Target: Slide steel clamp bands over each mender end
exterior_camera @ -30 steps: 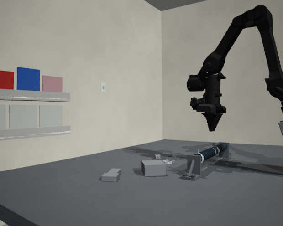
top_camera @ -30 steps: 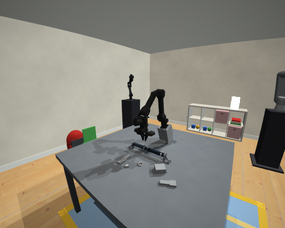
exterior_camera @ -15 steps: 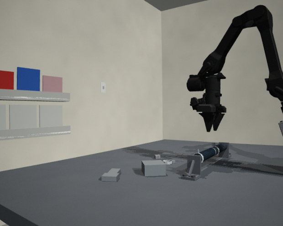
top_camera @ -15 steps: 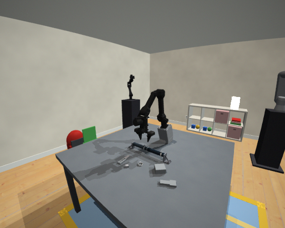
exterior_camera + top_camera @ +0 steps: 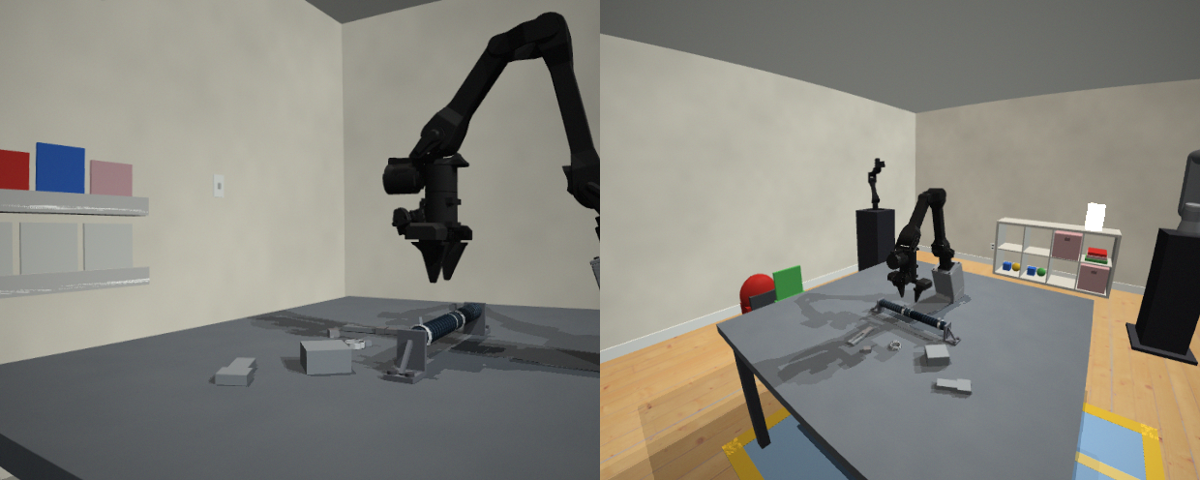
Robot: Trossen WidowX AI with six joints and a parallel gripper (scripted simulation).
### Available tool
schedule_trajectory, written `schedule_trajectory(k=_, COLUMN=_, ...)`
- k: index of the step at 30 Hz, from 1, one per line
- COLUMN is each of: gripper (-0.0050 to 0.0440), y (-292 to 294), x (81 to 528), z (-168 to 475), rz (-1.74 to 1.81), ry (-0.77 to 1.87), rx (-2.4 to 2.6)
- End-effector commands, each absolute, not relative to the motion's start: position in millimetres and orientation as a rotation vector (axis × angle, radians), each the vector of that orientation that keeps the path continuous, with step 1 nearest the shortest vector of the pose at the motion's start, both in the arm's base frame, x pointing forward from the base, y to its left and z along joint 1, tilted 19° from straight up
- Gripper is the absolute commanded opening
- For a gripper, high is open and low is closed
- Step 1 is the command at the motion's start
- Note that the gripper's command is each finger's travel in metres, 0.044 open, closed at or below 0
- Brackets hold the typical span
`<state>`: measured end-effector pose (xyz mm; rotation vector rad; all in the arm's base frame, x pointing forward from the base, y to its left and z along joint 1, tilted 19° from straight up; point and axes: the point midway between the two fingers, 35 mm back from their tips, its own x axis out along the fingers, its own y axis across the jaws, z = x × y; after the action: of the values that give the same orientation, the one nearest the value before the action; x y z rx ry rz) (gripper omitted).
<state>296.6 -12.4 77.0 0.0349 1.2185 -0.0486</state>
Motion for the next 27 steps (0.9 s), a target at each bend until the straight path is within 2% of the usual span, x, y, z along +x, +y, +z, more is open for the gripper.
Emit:
schedule_trajectory(k=1, gripper=0.0248, y=31.6, x=303.0, z=73.0, rz=-0.041, ry=1.240, rx=0.025)
schedule_trajectory(k=8, gripper=0.0090, y=118.2, x=295.7, z=68.4, rz=-0.051, ry=1.236, rx=0.012)
schedule_trajectory(k=27, gripper=0.0090, y=126.6, x=297.7, z=58.5, rz=-0.051, ry=1.233, rx=0.010)
